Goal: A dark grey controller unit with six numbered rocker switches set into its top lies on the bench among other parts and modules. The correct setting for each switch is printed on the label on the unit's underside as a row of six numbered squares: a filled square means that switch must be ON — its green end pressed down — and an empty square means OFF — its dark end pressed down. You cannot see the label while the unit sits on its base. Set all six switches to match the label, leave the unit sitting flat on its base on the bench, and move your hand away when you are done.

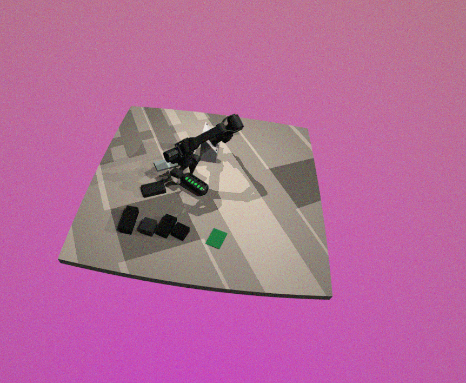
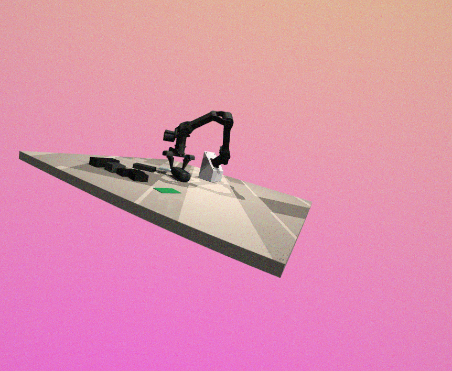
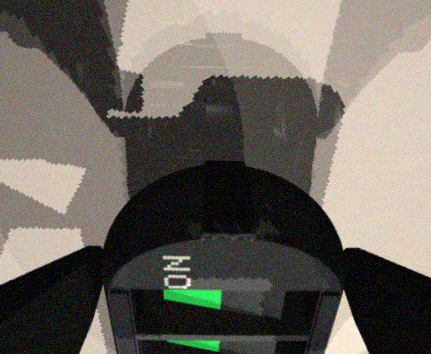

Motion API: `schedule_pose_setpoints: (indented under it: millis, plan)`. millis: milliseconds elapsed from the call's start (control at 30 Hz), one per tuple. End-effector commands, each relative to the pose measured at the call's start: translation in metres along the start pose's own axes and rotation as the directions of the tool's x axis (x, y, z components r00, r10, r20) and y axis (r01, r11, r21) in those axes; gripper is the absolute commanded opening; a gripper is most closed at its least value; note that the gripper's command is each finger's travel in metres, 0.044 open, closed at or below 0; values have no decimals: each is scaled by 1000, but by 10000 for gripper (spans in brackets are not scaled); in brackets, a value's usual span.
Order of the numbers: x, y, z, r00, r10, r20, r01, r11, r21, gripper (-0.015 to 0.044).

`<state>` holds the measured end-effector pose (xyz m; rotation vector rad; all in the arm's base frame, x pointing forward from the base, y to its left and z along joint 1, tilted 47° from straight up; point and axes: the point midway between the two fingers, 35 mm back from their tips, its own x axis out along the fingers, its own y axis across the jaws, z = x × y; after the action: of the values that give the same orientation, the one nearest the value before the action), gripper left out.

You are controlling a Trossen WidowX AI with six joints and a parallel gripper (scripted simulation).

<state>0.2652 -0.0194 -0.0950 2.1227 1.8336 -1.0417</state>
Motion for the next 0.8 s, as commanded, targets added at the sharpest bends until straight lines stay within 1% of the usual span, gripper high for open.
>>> schedule_pose_setpoints:
  millis: [0, 767]
  plan:
    - [-5, 1, -4, 1000, 5, 4, -5, 1000, 0, 336]
    - [-19, 1, -16, 999, 5, 49, -5, 1000, 0, 336]
